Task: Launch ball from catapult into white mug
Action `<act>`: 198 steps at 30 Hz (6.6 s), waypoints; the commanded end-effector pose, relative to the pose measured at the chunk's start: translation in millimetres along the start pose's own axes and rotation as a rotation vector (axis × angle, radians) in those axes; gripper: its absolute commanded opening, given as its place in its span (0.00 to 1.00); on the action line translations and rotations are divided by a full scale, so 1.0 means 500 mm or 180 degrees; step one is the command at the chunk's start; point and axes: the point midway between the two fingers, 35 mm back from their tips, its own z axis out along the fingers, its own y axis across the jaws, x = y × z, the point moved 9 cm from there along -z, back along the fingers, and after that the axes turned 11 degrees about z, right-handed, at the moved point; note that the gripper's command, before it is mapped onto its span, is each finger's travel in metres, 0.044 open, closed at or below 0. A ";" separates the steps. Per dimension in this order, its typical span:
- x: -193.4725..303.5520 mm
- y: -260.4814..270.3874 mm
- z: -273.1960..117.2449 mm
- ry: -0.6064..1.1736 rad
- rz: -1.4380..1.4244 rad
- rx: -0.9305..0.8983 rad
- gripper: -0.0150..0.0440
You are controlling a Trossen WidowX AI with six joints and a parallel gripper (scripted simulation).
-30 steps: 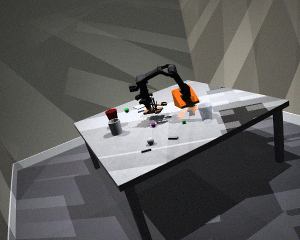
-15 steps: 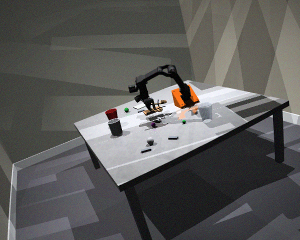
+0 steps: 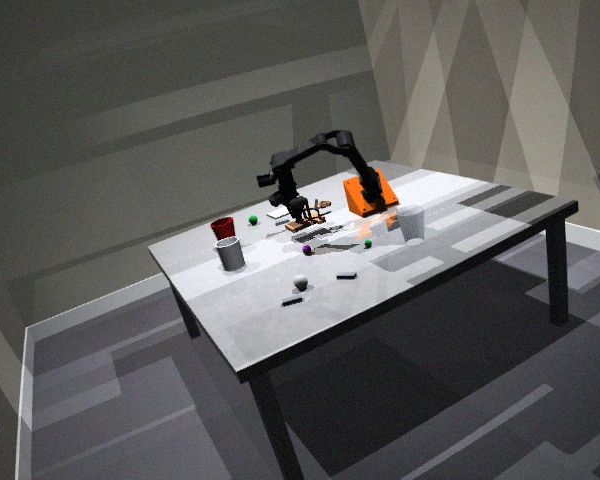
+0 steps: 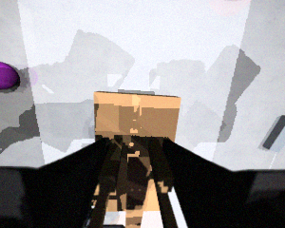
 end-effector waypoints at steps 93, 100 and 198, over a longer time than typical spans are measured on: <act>0.000 0.004 0.016 -0.0021 -0.0050 0.0000 1.00; -0.001 0.004 0.039 -0.0021 -0.0050 -0.0001 1.00; -0.002 0.006 0.085 -0.0025 -0.0081 0.0004 0.52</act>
